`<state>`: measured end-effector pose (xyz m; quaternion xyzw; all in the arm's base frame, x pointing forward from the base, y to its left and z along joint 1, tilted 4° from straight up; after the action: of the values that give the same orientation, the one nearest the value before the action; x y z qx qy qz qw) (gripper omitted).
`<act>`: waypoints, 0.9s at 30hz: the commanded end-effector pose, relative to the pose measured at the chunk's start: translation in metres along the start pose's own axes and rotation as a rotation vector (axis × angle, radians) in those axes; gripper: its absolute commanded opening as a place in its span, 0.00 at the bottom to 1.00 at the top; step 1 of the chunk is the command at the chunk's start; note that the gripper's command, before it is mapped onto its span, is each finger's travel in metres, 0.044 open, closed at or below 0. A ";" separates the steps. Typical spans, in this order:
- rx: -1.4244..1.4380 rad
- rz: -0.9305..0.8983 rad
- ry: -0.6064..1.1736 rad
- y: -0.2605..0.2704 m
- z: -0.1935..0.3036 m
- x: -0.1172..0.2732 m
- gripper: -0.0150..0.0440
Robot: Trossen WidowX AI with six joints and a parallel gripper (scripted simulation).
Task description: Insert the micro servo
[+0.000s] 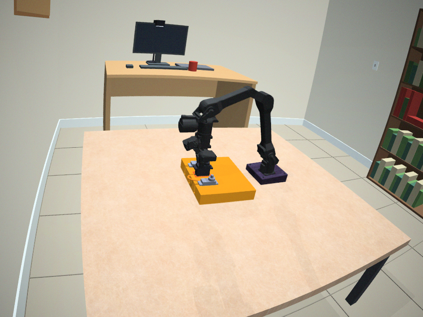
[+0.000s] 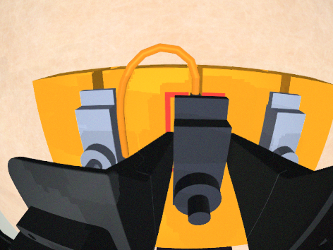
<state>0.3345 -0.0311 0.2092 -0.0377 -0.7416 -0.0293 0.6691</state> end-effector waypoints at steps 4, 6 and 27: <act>0.004 -0.002 -0.001 0.000 0.000 -0.006 0.25; 0.004 -0.002 -0.001 0.000 0.000 -0.008 0.25; 0.004 -0.002 -0.001 0.000 0.000 -0.026 0.25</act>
<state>0.3368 -0.0313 0.1859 -0.0374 -0.7413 -0.0291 0.6694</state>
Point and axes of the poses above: the point midway between the two fingers, 35 mm back from their tips, its own x axis back along the fingers, its own y axis across the jaws, z = x × y, the point moved 9 cm from there along x, back along the fingers, and after that the axes turned 2 degrees about x, right-handed, at the moved point
